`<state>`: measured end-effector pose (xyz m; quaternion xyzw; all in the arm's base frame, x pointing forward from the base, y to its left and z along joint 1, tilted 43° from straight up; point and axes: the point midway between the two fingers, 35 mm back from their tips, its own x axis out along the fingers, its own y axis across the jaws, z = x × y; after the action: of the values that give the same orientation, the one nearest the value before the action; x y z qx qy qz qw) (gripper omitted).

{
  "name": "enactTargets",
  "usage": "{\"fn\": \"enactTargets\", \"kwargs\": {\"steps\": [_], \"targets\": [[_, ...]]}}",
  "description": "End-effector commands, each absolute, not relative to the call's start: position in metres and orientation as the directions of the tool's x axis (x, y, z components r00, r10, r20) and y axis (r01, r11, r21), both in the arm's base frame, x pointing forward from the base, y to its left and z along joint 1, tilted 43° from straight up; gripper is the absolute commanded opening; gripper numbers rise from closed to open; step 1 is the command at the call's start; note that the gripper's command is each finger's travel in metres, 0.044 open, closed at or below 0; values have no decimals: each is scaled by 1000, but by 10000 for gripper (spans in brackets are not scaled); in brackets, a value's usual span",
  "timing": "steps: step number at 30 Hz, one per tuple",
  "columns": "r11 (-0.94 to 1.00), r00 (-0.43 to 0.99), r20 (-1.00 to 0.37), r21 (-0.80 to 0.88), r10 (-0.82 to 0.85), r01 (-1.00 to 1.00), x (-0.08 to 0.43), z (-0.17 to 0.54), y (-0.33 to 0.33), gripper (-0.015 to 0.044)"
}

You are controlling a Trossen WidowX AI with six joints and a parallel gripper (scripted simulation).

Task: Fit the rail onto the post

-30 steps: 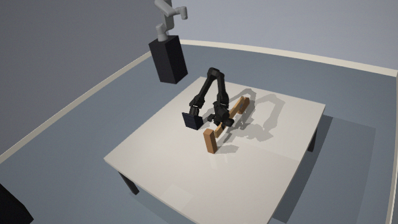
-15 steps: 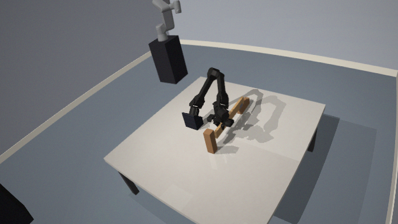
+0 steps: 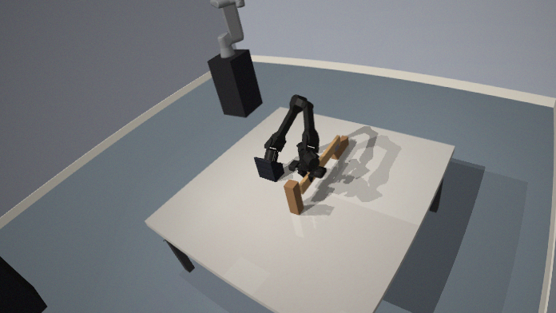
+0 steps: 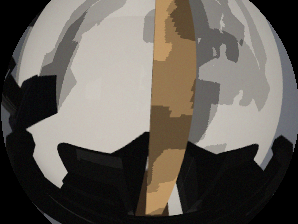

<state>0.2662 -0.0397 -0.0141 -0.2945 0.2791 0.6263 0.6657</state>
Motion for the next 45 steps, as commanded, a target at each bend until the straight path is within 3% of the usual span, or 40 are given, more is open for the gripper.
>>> {"fn": "enactTargets", "kwargs": {"steps": [1, 45], "targets": [[46, 67, -742, -49, 667, -998, 267, -15, -43, 0], [46, 67, -742, -49, 667, -998, 267, -23, -53, 0]]}}
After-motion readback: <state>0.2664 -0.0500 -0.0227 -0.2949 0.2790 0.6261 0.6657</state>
